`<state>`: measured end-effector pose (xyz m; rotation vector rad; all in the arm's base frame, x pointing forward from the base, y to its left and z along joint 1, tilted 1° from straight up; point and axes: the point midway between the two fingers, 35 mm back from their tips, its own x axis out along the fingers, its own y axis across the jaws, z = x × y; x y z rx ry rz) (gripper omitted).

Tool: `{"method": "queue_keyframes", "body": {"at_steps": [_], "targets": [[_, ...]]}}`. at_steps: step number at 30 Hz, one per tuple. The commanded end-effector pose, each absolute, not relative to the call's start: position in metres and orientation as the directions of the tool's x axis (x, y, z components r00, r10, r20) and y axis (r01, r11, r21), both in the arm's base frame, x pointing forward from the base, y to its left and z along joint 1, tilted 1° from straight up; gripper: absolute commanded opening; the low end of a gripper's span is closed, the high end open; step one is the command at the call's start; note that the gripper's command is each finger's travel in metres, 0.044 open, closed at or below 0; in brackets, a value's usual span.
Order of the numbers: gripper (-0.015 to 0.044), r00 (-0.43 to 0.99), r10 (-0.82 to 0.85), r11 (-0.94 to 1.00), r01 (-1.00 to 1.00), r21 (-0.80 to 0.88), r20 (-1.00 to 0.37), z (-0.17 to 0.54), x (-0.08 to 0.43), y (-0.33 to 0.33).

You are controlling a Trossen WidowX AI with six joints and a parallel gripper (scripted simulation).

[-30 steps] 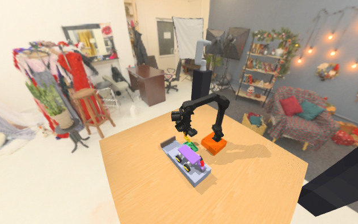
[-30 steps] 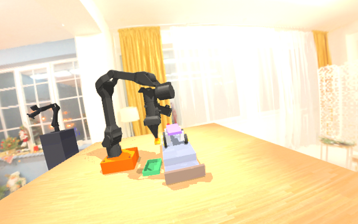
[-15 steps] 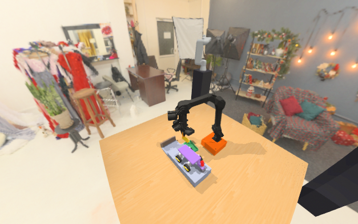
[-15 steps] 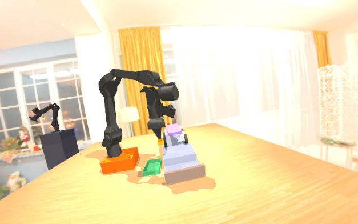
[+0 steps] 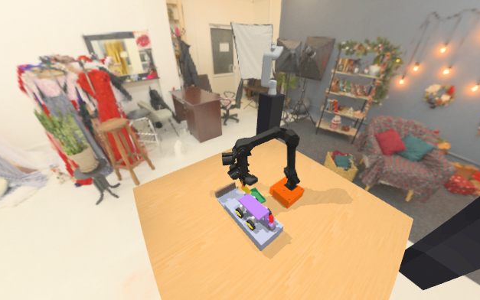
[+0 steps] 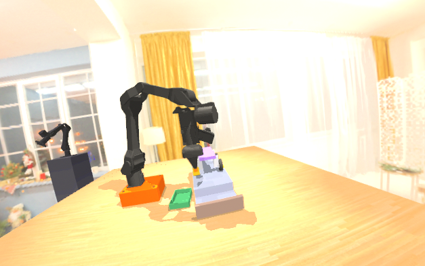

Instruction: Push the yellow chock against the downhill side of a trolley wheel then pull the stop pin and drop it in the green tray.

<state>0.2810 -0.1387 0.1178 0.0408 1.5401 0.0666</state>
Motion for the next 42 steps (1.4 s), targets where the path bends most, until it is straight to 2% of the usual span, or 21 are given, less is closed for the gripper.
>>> {"method": "queue_keyframes", "body": {"at_steps": [1,16,42], "targets": [[0.0000,0.030,0.072,0.997,-0.014,0.072,-0.997,0.108,0.282,-0.138],[0.0000,0.030,0.072,0.997,-0.014,0.072,-0.997,0.069,0.283,-0.134],[0.0000,0.030,0.074,0.997,-0.014,0.074,-0.997,0.070,0.280,-0.111]]}}
